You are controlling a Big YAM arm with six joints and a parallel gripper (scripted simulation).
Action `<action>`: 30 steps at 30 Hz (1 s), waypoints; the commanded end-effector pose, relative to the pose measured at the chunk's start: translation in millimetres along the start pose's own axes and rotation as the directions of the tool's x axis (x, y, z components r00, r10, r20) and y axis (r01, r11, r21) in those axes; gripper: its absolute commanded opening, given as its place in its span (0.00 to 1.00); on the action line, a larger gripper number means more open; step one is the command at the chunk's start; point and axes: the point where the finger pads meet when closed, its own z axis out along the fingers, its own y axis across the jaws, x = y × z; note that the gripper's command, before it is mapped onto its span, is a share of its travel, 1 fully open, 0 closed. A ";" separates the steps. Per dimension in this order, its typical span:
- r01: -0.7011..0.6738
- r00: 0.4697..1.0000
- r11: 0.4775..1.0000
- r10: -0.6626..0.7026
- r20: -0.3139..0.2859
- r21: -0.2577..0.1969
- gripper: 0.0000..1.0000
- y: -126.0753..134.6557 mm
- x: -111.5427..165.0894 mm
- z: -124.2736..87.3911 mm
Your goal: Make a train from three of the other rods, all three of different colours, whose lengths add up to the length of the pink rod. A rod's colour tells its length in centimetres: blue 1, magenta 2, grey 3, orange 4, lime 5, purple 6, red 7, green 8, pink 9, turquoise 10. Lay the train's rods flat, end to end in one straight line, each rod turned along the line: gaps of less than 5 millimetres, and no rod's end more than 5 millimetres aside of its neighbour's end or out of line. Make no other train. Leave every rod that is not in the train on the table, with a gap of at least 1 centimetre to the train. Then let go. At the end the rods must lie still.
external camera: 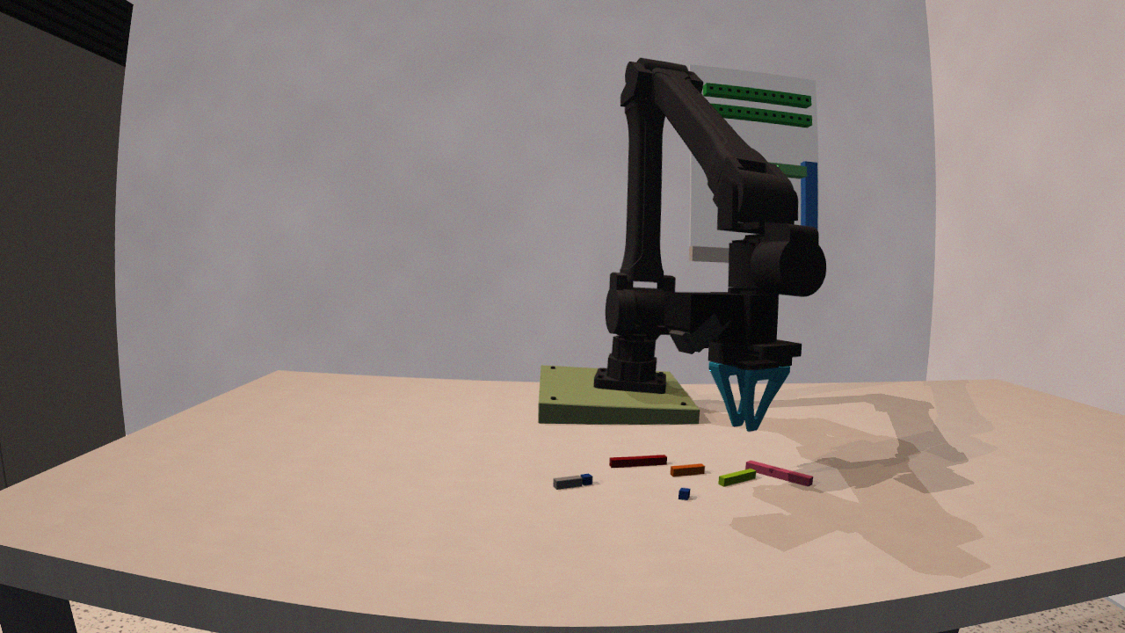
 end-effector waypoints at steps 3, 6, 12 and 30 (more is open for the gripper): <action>-0.011 1.000 1.000 0.011 0.003 0.004 0.23 -0.8 -0.9 9.1; -0.010 1.000 1.000 0.010 0.003 0.004 0.23 -0.7 -0.7 12.0; -0.008 1.000 1.000 0.008 0.003 0.004 0.23 -0.4 0.1 21.8; -0.003 1.000 1.000 0.003 0.002 0.005 0.23 0.2 1.7 43.7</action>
